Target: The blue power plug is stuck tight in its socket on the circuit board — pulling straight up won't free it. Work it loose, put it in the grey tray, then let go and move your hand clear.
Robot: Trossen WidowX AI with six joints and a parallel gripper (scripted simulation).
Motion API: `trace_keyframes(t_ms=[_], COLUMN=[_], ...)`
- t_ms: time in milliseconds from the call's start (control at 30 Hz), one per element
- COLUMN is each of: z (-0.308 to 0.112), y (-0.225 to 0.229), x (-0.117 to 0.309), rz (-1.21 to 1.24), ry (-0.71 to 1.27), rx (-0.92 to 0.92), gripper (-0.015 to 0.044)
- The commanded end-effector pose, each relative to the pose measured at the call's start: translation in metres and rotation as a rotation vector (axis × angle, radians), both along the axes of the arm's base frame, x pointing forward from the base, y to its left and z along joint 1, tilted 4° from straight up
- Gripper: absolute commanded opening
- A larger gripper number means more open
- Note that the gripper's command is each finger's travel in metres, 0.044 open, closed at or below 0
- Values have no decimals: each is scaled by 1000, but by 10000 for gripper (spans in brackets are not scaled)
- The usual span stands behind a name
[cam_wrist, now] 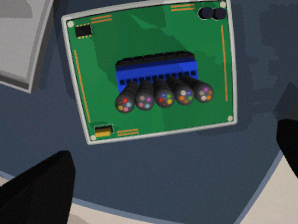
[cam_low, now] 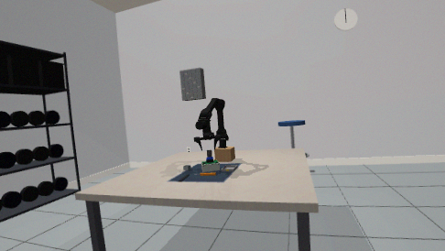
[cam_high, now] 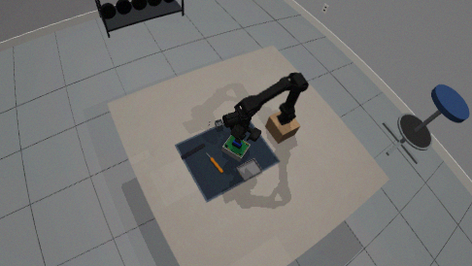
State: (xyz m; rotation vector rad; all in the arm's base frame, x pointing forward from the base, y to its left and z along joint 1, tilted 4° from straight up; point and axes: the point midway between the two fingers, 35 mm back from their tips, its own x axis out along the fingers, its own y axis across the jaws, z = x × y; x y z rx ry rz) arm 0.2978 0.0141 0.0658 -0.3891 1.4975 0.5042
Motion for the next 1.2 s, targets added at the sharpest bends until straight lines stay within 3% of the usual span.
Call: trace_keyframes(t_ms=[0,900,1167], z=[0,-30,-30], y=[11,14,14], x=[14,13,13], rz=[4,4,4], ry=[-3,-3,-3], rx=[-2,-1,-1], gripper=[430,430,220])
